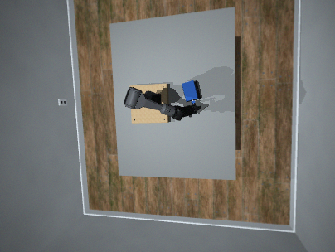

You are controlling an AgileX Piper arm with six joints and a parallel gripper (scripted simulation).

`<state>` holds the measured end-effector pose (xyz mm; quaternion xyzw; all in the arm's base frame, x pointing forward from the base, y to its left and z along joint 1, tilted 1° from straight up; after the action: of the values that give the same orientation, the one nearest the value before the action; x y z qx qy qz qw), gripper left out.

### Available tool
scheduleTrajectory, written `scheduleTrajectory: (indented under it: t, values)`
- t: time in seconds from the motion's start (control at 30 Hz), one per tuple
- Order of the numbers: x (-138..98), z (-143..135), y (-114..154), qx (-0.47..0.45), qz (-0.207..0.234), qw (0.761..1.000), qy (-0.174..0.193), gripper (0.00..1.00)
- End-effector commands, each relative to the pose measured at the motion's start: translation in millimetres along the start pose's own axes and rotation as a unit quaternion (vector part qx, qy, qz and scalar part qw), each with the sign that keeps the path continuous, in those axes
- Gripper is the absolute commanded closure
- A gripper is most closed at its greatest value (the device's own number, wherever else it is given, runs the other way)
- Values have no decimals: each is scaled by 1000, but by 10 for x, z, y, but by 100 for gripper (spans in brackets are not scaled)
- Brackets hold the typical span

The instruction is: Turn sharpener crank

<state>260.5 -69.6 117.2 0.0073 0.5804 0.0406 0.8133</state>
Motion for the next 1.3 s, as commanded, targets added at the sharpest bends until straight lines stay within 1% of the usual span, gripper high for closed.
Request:
scheduleTrajectory:
  t: [0.0,0.83,1.27]
  values:
    - [8,21,0,0,0,1000,-1,80]
    - [134,171,30,0,0,1000,-1,80]
    - [253,235,44,0,0,1000,-1,80]
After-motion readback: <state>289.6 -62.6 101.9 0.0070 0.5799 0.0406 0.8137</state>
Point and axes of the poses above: the point where the finger pads meet when closed, its own x axis out along the fingers, its own z axis across the jaws, y = z × x, the point moved 5 cm from there along -x, back along the fingers, and after that the axes turned 11 degrees about x, right-handed, at the moved point
